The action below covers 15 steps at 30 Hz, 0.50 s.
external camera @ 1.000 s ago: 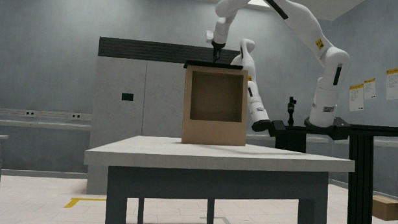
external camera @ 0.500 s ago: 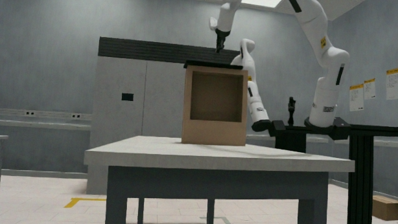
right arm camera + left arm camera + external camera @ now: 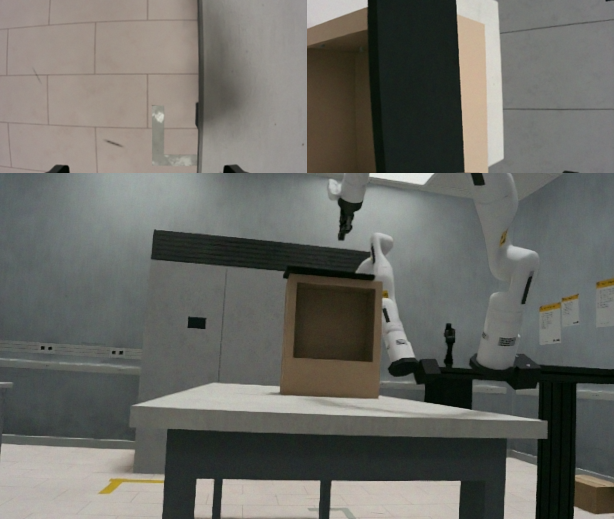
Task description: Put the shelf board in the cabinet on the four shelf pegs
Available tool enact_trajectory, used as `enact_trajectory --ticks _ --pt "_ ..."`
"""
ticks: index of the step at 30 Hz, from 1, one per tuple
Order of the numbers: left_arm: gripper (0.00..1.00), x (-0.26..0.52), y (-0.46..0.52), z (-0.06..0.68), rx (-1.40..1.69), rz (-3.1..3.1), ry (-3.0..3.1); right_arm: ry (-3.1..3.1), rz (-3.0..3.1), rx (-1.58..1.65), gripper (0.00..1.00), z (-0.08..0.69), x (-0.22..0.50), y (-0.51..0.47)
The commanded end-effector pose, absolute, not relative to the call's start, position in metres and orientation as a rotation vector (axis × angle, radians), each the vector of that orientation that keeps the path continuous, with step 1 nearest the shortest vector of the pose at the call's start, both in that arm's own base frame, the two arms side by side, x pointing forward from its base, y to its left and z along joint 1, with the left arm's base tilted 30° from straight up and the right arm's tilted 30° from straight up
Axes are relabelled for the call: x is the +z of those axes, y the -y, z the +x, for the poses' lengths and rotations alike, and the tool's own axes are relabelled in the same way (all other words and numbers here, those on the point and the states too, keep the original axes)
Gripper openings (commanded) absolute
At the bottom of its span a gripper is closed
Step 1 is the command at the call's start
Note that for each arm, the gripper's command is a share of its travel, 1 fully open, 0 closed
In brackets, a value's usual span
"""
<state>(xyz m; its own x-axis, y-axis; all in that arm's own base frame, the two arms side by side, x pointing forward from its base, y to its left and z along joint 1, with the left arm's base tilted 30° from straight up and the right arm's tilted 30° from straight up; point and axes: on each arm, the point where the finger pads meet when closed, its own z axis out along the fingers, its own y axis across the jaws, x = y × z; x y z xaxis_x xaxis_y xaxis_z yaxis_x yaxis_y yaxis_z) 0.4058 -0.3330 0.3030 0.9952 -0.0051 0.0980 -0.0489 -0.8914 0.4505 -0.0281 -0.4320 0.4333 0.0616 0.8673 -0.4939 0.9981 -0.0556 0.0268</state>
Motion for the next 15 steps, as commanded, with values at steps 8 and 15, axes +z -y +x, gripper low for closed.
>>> enact_trajectory --ticks 8,15 --pt "0.099 0.331 0.309 0.403 0.130 2.666 0.040 -1.864 1.985 -0.499 1.000 -0.028 0.434 0.432" --pt "0.099 0.336 0.304 0.403 0.130 2.666 0.040 -1.864 1.985 -0.499 1.000 -0.028 0.434 0.432"
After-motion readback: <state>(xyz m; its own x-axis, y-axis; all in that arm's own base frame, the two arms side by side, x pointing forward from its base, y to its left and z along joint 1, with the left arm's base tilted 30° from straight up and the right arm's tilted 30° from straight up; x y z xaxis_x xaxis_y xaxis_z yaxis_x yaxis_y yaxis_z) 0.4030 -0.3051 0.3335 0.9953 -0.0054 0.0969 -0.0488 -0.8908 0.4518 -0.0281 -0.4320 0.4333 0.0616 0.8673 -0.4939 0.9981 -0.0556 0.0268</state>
